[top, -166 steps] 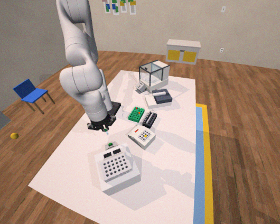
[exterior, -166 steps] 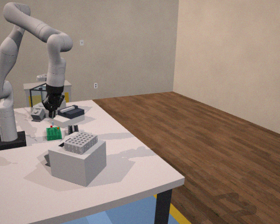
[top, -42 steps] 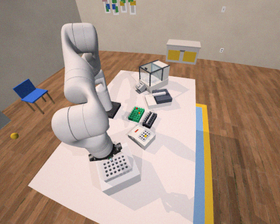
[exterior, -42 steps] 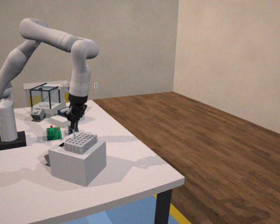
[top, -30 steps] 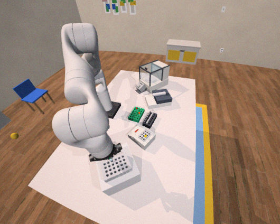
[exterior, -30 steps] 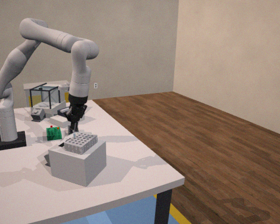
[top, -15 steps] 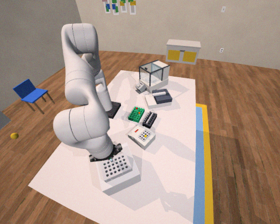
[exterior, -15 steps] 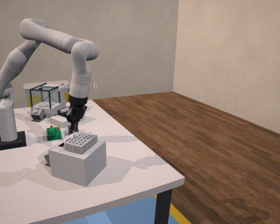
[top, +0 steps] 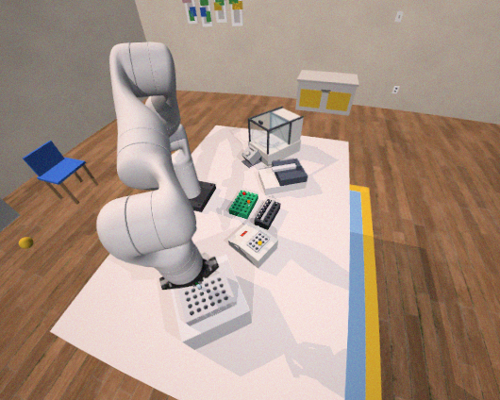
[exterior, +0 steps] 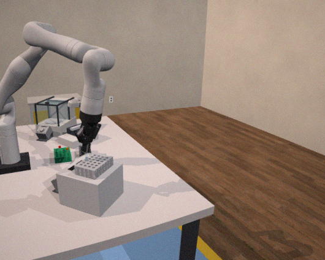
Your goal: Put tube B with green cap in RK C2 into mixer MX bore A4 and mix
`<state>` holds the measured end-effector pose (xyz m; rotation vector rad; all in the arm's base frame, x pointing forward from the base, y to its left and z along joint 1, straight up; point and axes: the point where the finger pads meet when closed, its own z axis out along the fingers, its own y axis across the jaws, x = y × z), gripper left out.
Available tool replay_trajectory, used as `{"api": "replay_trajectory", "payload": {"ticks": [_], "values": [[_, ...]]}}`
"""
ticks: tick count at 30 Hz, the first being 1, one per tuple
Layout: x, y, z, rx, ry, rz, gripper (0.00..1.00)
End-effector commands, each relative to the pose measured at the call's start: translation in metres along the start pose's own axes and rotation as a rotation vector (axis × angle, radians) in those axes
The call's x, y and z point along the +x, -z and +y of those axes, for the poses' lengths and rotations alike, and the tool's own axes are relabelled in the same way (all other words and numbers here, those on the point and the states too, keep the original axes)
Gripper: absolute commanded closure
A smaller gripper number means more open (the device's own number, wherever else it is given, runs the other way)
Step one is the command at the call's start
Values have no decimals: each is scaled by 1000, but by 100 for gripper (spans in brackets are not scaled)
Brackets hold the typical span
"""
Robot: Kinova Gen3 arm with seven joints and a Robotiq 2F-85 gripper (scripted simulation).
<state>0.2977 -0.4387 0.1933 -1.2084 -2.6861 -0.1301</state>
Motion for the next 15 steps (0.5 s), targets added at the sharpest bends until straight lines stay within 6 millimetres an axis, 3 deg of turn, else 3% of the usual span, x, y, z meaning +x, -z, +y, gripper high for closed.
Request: {"api": "replay_trajectory", "payload": {"ticks": [1,15], "values": [[0,1,0,0,0,-2,90],[-1,-3,0,0,0,-2,90]]}}
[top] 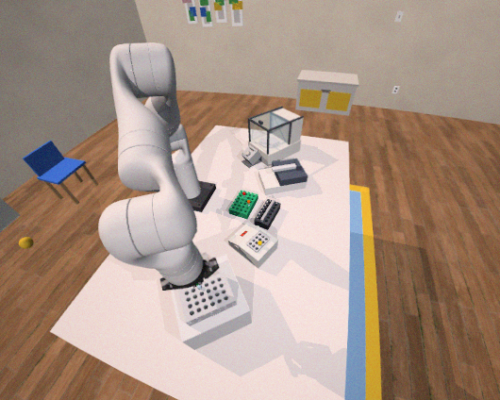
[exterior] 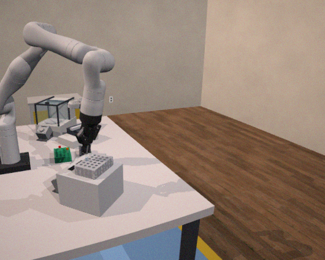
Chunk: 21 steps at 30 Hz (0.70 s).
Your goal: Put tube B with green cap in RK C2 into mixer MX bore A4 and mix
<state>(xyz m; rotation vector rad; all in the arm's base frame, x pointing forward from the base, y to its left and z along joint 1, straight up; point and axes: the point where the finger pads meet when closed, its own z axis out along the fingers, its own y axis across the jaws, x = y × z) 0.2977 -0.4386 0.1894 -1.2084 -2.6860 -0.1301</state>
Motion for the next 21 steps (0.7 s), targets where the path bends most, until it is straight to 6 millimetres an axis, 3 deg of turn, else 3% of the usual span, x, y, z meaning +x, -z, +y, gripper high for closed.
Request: {"api": "replay_trajectory", "payload": {"ticks": [1,21], "values": [[0,1,0,0,0,-2,90],[-1,-4,0,0,0,-2,90]]}}
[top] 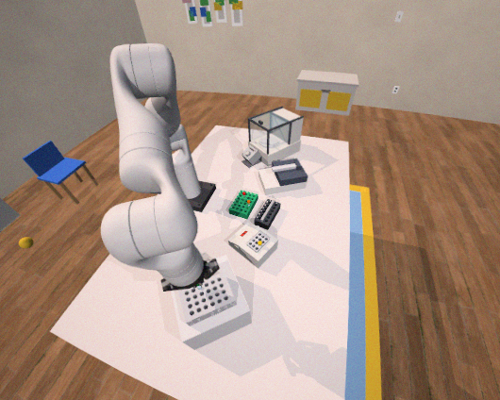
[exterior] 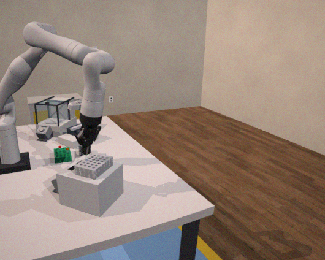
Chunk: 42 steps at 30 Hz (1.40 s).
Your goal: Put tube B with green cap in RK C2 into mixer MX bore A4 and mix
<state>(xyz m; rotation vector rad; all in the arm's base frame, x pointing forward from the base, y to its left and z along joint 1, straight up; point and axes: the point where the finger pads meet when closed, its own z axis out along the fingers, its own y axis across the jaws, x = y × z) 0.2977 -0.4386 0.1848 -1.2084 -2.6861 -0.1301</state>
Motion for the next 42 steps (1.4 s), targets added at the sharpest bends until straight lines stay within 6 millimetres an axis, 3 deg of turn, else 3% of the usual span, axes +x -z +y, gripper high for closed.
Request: {"api": "replay_trajectory", "payload": {"ticks": [1,42], "values": [[0,1,0,0,0,-2,90],[-2,-9,0,0,0,-2,90]]}}
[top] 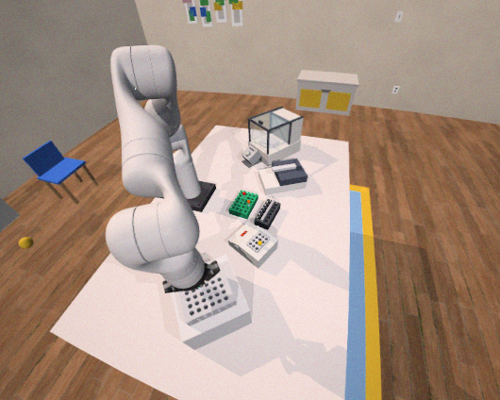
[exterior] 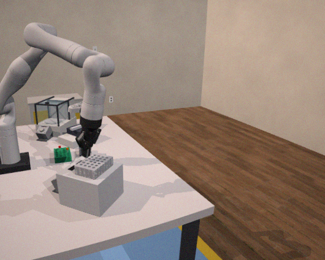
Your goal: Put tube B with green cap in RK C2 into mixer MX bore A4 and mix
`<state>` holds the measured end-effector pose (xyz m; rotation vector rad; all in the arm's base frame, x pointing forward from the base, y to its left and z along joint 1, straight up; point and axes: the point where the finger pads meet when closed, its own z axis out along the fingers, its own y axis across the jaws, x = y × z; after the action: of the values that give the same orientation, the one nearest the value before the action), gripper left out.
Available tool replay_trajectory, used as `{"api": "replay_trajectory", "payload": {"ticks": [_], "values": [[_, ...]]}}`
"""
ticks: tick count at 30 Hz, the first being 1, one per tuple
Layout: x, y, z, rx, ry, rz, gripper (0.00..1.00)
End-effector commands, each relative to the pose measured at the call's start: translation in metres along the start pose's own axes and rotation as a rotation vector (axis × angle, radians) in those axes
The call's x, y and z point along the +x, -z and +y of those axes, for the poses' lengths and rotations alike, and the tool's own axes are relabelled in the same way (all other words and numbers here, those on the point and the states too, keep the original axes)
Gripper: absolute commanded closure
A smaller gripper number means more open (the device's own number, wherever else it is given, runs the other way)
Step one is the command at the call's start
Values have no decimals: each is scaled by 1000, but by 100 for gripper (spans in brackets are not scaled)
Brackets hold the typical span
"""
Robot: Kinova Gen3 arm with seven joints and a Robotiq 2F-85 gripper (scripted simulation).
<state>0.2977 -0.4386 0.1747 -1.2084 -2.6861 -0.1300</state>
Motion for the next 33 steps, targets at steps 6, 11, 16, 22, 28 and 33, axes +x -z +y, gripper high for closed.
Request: {"api": "replay_trajectory", "payload": {"ticks": [6,11,16,22,28,33], "values": [[0,0,0,0,0,-2,90],[-1,-2,0,0,0,-2,90],[-1,-3,0,0,0,-2,90],[-1,-4,0,0,0,-2,90],[-2,-6,0,0,0,-2,90],[-2,-7,0,0,0,-2,90]]}}
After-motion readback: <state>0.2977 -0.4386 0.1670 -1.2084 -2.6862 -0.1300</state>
